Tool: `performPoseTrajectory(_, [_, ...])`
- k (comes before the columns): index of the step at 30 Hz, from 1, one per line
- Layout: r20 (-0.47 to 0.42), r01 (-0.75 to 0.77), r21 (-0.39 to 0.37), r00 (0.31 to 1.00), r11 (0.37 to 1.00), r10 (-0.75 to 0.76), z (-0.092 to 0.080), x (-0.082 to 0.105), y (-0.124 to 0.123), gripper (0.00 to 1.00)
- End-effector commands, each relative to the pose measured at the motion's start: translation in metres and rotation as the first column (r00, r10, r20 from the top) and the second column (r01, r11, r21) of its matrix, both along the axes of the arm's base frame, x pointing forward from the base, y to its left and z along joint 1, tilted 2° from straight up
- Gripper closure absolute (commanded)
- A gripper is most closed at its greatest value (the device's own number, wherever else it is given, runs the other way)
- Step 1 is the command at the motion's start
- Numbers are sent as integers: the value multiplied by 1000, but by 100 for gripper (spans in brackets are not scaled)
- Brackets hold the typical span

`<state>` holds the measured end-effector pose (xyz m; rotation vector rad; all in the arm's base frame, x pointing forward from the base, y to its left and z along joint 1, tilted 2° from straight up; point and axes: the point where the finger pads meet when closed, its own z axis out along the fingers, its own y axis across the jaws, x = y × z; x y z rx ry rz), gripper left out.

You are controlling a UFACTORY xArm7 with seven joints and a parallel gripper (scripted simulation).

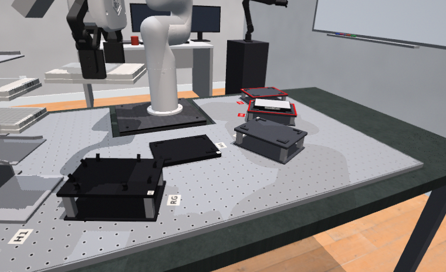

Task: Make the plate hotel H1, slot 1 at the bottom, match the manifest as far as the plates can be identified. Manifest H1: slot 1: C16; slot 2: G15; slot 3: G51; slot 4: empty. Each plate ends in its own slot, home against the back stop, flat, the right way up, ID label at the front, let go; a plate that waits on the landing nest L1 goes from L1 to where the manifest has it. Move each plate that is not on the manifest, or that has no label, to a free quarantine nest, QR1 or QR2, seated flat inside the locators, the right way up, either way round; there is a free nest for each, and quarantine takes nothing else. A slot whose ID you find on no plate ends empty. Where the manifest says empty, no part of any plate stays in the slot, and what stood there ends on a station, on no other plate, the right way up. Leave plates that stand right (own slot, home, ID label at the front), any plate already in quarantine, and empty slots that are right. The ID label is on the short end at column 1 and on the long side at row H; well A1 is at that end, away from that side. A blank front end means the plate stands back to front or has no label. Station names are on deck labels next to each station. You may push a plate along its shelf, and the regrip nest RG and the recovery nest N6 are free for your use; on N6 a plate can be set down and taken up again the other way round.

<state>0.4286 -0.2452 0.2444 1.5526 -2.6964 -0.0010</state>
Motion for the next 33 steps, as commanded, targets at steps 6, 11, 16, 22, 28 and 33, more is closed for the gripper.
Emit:
performPoseTrajectory(6, [4,0,-2,1000,1000,0,-11,1,-1,100])
performPoseTrajectory(11, [4,0,-2,1000,1000,0,-19,1,-1,100])
performPoseTrajectory(16, [4,0,-2,1000,1000,0,-28,0,-1,100])
performPoseTrajectory(22, [4,0,-2,1000,1000,0,-34,0,-1,100])
performPoseTrajectory(28, [4,0,-2,1000,1000,0,-44,0,-1,100])
performPoseTrajectory(33, [4,0,-2,1000,1000,0,-53,0,-2,100])
